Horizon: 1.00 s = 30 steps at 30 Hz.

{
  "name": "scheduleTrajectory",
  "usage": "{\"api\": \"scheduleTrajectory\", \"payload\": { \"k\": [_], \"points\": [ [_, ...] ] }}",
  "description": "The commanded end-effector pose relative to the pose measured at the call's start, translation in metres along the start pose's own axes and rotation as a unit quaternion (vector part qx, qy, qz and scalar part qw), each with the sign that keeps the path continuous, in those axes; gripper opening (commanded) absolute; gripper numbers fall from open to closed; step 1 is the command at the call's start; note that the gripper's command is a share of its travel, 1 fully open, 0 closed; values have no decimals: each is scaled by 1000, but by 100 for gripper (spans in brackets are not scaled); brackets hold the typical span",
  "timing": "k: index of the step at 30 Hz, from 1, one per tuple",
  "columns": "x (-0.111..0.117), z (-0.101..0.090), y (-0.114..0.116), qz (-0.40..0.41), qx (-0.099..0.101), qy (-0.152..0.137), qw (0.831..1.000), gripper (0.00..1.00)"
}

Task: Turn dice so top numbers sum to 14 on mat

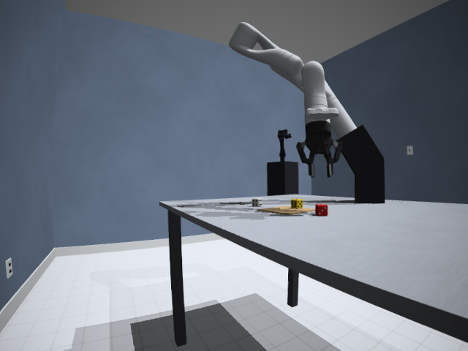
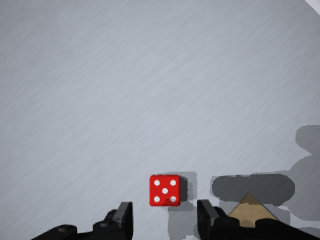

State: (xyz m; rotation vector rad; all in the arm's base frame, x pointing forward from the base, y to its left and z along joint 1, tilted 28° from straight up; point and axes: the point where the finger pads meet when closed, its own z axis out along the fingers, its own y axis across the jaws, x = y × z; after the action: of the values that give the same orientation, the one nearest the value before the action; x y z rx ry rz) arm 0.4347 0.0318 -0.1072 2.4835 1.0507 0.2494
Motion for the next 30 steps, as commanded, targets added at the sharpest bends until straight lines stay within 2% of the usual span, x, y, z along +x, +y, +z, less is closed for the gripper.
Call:
{"api": "scheduleTrajectory", "payload": {
  "k": [1,19,30],
  "points": [
    [11,-4,-1,-4,0,-9,1000,46],
    [18,-6,2,-3,-5,-60,998,46],
    [19,-7,0,-3,-1,-75,997,46]
  ]
}}
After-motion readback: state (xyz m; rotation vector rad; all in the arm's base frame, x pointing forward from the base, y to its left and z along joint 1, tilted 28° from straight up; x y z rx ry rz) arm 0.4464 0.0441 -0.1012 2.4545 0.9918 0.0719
